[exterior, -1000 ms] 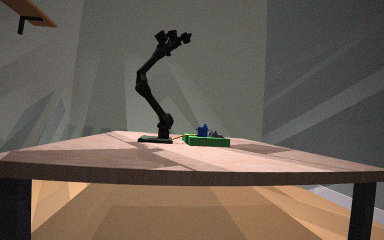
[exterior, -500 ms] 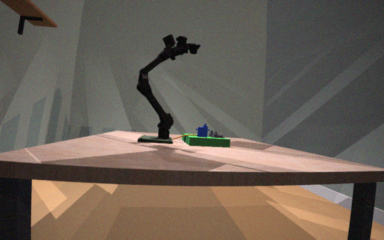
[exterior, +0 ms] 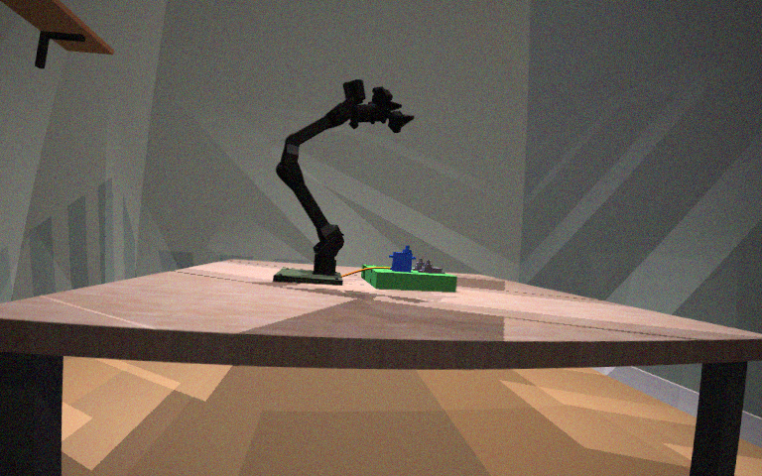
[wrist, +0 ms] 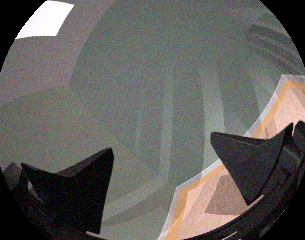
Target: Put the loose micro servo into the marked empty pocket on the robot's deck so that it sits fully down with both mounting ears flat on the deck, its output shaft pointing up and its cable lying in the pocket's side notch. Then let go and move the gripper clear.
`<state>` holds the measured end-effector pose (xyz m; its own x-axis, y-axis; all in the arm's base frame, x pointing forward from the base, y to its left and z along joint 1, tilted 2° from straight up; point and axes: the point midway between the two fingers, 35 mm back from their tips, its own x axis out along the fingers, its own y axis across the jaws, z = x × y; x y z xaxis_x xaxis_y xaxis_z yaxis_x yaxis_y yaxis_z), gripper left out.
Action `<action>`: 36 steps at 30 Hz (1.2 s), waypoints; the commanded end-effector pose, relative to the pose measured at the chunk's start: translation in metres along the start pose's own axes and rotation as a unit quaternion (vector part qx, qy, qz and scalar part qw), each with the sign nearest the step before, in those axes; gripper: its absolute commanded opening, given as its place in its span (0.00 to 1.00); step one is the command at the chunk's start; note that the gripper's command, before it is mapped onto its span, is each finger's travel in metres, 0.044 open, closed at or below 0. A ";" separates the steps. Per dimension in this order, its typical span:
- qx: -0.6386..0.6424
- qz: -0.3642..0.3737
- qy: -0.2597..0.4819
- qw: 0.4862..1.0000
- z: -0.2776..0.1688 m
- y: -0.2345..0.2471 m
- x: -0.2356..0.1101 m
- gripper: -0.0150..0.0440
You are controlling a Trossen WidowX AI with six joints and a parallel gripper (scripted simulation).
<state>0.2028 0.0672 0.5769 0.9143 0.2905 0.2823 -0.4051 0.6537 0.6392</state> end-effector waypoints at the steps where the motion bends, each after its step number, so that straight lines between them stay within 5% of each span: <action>1: 0.034 -0.032 0.022 0.999 -0.014 -0.018 0.012 1.00; 18: 0.208 -0.199 0.055 0.956 -0.059 -0.105 0.033 1.00; 36: 0.381 -0.379 0.022 0.843 -0.100 -0.198 0.022 1.00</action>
<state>0.2986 0.0179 0.4006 0.9251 0.0381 -0.3777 0.3735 0.0878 0.9235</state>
